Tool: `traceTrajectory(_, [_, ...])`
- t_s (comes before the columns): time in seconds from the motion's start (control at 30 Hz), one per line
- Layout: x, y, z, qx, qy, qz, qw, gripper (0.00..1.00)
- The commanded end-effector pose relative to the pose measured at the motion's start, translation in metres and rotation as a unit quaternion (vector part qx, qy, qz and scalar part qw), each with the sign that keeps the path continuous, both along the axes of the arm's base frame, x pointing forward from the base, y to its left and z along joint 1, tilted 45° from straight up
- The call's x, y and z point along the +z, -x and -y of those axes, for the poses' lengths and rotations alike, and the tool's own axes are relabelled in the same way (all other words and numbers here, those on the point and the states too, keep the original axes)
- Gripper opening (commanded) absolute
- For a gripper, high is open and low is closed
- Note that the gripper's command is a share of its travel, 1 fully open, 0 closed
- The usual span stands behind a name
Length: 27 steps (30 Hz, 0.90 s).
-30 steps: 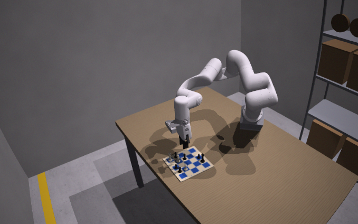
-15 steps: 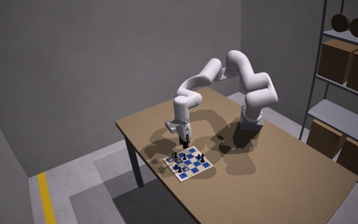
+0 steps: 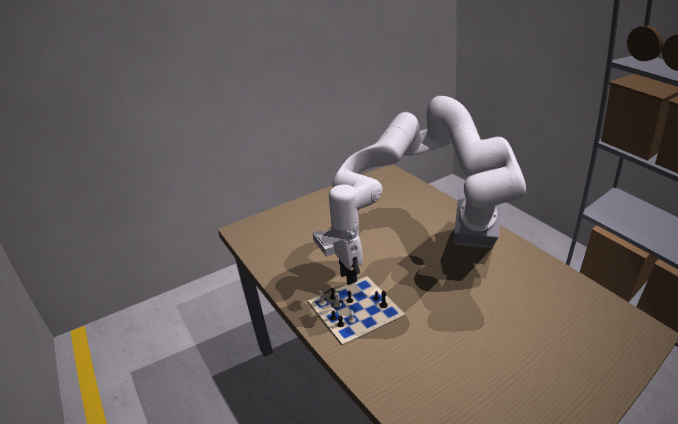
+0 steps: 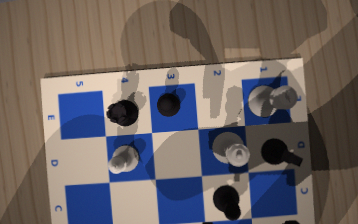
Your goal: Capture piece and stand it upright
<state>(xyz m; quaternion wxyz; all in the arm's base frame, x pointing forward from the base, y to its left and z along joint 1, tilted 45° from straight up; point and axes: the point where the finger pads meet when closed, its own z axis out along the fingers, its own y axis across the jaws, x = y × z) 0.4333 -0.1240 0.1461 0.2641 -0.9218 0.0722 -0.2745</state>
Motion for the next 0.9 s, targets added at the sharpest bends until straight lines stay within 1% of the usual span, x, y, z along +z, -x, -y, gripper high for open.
traceTrajectory(0.0, [-0.003, -0.003, -0.001, -0.002, 0.001, 0.001, 1.000, 0.39])
traceTrajectory(0.43, [-0.017, -0.015, -0.010, -0.002, 0.001, 0.001, 1.000, 0.39])
traceTrajectory(0.87, [-0.026, -0.021, -0.015, -0.002, 0.001, 0.001, 1.000, 0.39])
